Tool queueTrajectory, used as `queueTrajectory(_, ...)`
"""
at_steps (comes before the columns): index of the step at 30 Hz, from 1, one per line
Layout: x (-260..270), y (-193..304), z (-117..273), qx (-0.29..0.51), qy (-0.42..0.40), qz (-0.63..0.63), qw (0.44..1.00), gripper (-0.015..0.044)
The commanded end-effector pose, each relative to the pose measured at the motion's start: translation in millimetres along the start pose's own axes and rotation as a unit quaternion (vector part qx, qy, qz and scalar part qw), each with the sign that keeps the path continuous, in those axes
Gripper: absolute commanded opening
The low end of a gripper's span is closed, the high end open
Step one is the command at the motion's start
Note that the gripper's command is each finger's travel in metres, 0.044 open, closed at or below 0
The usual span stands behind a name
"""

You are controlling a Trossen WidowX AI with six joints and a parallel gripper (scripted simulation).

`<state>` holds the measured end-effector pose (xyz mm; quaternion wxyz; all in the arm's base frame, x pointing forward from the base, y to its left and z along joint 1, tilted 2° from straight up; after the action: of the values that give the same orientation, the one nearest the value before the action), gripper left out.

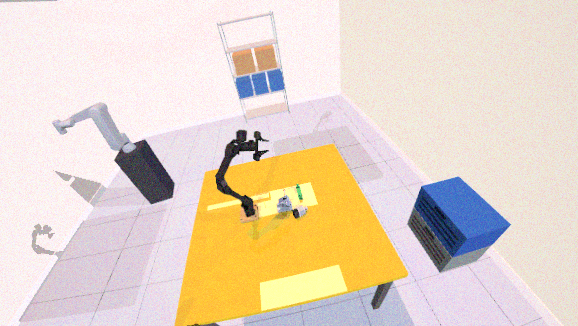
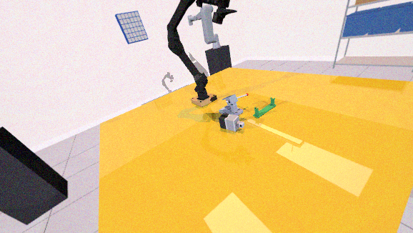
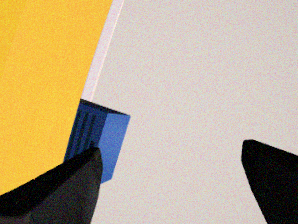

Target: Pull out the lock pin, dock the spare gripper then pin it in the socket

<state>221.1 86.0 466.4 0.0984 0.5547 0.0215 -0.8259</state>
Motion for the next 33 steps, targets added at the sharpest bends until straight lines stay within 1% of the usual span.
queueTrajectory(1,32.9,-2.3,-48.0,0.01,-0.104,-0.02,0.994,0.03)
queueTrajectory(5,72.7,2.1,-90.6,0.025,-0.213,-0.054,0.975,0.03)
queueTrajectory(9,116.5,11.3,-123.5,0.043,-0.321,-0.1,0.941,0.03)
queueTrajectory(14,173.0,26.3,-150.4,0.072,-0.449,-0.171,0.874,0.03)
queueTrajectory(18,212.6,37.3,-160.4,0.095,-0.532,-0.229,0.809,0.03)
queueTrajectory(20,217.3,38.5,-161.1,0.098,-0.542,-0.237,0.8,0.03)
queueTrajectory(26,222.3,37.9,-163.8,0.098,-0.542,-0.237,0.8,0.03)
queueTrajectory(33,277.0,28.5,-188.6,0.098,-0.542,-0.236,0.801,0.03)
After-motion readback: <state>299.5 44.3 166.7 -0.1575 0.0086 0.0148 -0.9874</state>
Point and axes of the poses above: the point midway between the two fingers, 35 mm back from their tips, its own z axis back along the fingers, its own x axis across the jaws, y = z × x, the point moved 3 cm from there along z, back along the fingers, and after that the axes turned 8 degrees about -z, right-handed, at the moved point
